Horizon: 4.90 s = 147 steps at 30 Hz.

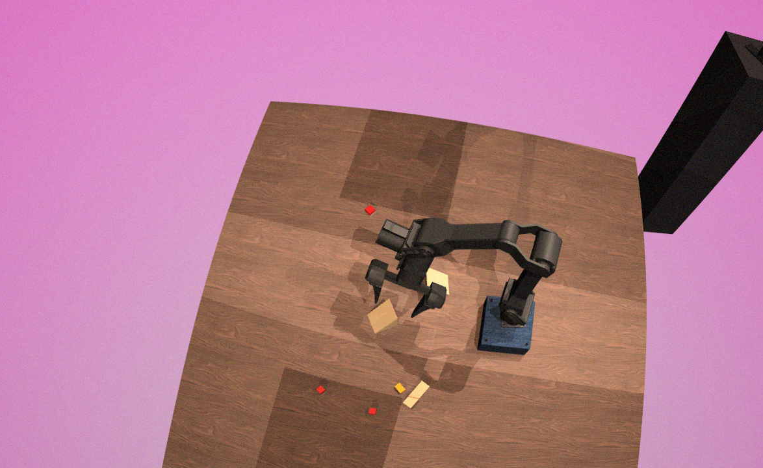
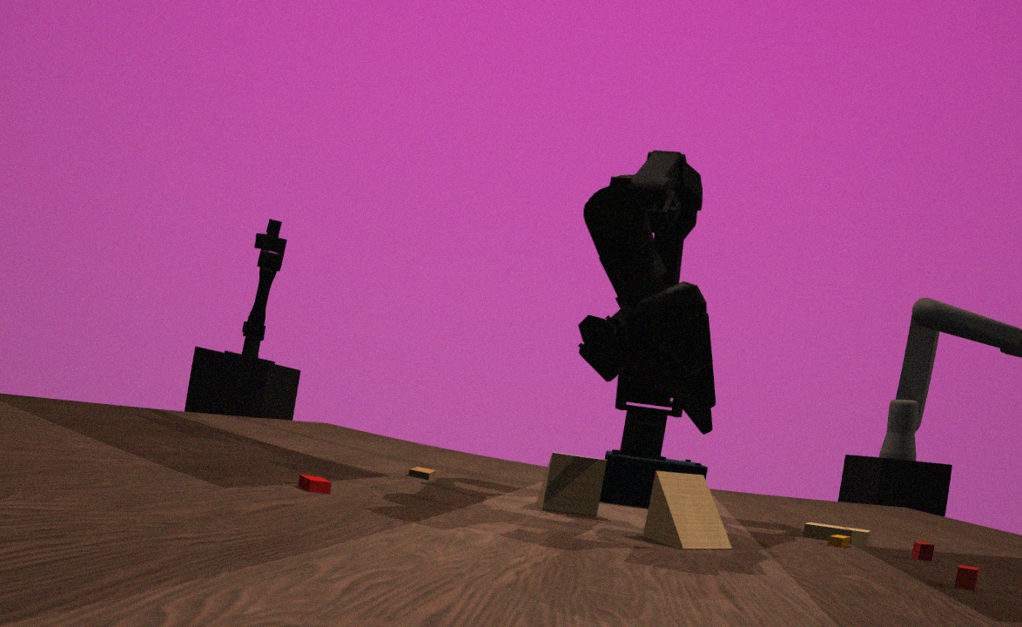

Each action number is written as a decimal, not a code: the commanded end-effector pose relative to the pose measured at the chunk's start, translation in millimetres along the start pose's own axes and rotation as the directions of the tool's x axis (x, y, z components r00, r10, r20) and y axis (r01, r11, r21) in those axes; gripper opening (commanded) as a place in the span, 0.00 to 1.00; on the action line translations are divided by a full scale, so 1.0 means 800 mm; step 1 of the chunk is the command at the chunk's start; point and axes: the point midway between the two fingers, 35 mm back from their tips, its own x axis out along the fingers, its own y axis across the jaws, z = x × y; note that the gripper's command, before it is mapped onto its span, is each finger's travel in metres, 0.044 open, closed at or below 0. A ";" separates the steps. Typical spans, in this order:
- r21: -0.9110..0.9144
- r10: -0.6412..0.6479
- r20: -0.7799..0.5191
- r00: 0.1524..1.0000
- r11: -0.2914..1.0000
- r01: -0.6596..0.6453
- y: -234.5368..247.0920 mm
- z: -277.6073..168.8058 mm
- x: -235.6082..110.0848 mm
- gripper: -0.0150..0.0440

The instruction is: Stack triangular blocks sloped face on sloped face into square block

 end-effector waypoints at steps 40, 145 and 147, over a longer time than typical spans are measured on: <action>0.715 -0.212 0.531 0.820 0.631 -0.301 0.035 0.008 0.042 1.00; 0.363 -0.216 0.530 0.820 0.932 0.011 0.016 0.035 0.090 0.25; 0.322 -0.216 0.530 0.820 0.946 0.041 0.016 0.035 0.090 0.25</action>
